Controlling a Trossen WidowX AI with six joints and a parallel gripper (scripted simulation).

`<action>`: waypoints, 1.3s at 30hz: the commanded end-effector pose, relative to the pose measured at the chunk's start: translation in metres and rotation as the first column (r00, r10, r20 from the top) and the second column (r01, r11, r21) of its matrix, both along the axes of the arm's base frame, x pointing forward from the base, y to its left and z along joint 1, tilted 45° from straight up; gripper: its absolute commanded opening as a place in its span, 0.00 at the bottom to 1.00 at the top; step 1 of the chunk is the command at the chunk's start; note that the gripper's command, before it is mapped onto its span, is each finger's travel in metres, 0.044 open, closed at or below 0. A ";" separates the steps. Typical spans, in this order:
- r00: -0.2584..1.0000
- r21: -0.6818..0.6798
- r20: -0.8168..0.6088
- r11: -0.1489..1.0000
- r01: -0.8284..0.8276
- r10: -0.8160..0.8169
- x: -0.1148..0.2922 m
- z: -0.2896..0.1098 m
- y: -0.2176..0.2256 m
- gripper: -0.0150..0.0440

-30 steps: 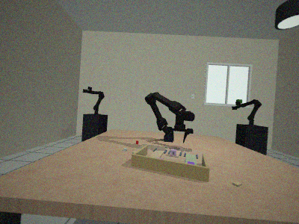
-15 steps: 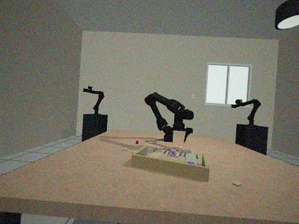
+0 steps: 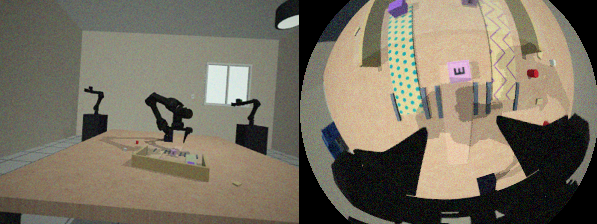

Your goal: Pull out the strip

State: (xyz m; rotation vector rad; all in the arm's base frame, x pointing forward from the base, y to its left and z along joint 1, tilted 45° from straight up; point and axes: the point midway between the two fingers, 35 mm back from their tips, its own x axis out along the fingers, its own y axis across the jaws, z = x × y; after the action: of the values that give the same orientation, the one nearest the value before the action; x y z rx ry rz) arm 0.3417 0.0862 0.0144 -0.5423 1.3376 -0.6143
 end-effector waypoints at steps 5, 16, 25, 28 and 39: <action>1.000 -0.009 -0.006 1.000 -0.001 0.001 0.028 0.007 -0.002 1.00; 1.000 -0.009 -0.005 1.000 -0.001 0.001 0.061 0.014 -0.007 1.00; 1.000 -0.009 -0.005 1.000 -0.001 0.001 0.063 0.007 -0.013 0.68; 1.000 -0.009 -0.005 1.000 -0.001 0.001 0.064 0.003 -0.017 0.68; 1.000 -0.010 -0.004 1.000 -0.001 0.001 0.067 -0.009 -0.029 0.68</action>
State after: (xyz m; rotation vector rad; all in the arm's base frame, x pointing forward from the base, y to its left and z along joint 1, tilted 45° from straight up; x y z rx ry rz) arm 0.4089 0.0645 0.0119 -0.5396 1.3302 -0.6146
